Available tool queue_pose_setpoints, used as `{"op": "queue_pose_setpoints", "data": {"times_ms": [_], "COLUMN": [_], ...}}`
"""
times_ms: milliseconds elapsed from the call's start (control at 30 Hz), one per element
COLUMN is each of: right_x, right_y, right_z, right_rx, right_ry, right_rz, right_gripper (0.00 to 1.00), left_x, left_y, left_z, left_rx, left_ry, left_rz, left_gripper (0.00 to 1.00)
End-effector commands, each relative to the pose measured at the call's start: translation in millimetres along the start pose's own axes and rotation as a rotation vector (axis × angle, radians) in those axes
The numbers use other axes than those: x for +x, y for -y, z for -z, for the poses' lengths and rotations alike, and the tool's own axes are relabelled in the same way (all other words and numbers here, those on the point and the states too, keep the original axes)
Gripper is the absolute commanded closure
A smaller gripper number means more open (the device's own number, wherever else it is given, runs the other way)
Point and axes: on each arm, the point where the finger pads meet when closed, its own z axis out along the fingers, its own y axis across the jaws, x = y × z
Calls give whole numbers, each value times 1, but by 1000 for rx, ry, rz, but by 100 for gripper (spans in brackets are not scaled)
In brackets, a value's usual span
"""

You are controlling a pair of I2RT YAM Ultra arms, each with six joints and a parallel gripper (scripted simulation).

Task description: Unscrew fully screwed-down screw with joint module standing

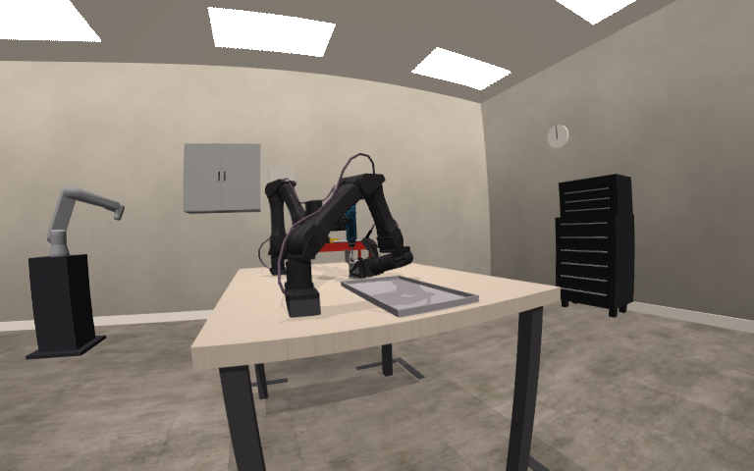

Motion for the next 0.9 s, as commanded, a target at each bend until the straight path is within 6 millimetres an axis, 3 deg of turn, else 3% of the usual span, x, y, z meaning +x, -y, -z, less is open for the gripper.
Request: {"op": "queue_pose_setpoints", "data": {"times_ms": [0, 467, 867], "right_x": [-12, -12, -12], "right_y": [5, 5, 5], "right_z": [-2, -2, -2], "right_rx": [-8, -8, -8], "right_ry": [31, 31, 31], "right_rz": [26, 26, 26], "right_gripper": [41, 41, 41], "left_x": [-23, -14, -19], "left_y": [1, 1, 1], "left_z": [-2, -1, 1], "left_rx": [1, 1, 1], "left_ry": [80, 62, 75], "left_rz": [8, 8, 8], "left_gripper": [58, 58, 58]}}
